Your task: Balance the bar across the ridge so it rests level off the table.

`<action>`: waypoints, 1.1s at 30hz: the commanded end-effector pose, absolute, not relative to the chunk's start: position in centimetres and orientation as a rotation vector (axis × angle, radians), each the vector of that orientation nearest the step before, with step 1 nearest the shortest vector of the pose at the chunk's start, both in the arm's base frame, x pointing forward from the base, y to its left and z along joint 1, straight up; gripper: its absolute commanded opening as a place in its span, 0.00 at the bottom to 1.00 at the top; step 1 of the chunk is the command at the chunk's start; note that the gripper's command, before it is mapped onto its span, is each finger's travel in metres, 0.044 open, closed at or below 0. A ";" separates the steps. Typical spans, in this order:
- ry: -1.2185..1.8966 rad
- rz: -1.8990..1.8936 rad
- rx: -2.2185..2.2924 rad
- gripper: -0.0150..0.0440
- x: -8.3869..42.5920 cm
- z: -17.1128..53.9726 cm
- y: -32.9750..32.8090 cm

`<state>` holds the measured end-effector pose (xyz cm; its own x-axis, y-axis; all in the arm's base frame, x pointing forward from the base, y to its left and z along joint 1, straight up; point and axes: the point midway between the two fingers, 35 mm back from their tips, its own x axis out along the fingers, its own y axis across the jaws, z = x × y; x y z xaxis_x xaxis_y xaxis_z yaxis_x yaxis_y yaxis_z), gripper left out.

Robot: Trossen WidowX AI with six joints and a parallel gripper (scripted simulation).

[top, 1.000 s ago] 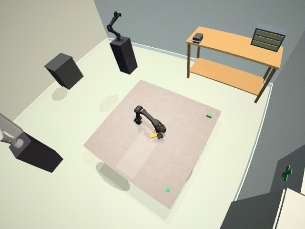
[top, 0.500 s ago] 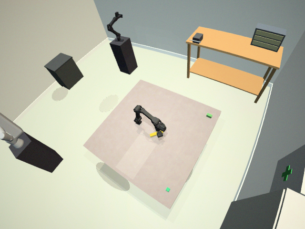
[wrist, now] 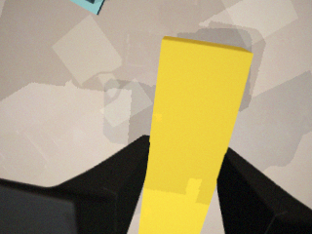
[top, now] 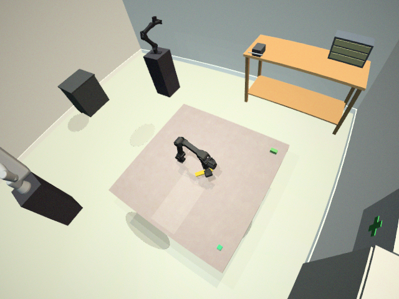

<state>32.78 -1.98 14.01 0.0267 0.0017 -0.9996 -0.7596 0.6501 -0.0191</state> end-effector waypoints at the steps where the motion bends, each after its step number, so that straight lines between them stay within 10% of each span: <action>1: 1.437 0.660 -0.682 0.25 32.8 14.5 -1.8; 33: 1.502 0.396 -0.394 0.25 33.7 14.9 10.1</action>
